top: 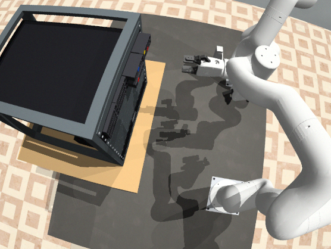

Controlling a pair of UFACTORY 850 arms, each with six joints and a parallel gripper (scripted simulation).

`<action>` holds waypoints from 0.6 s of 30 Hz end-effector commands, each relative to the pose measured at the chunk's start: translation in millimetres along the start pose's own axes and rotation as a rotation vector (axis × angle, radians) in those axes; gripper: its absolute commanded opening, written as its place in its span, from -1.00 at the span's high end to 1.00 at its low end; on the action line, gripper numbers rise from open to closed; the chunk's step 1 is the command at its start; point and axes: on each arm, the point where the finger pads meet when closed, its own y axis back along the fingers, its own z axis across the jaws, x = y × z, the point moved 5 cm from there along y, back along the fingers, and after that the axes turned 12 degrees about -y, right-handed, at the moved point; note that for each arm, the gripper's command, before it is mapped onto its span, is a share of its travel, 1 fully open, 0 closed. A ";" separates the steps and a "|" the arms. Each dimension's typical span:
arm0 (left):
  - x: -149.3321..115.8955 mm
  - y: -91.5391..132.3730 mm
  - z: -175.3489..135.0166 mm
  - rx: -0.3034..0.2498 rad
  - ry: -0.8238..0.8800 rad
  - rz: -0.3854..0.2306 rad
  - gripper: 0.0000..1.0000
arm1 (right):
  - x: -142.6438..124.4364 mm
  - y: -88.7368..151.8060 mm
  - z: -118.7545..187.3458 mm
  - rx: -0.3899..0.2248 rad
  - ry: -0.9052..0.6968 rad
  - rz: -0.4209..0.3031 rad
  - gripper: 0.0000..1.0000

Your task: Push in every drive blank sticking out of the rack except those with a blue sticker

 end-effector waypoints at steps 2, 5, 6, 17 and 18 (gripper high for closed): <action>-12.8 0.9 -50.8 0.000 0.131 0.002 -1.00 | -0.3 -0.1 -0.7 0.001 -0.001 0.000 -1.00; -26.9 0.9 -85.4 -0.001 0.226 0.002 -1.00 | -6.2 3.5 -3.6 0.004 -0.012 0.016 -1.00; -32.8 0.8 -97.4 -0.001 0.260 0.002 -1.00 | -6.2 3.5 -3.6 0.004 -0.012 0.016 -1.00; -104.8 0.6 -196.8 -0.001 0.575 0.002 -1.00 | -38.2 18.9 -21.2 0.024 -0.073 0.101 -1.00; -113.7 0.6 -205.5 -0.001 0.607 0.002 -1.00 | -41.9 20.9 -23.1 0.026 -0.080 0.111 -1.00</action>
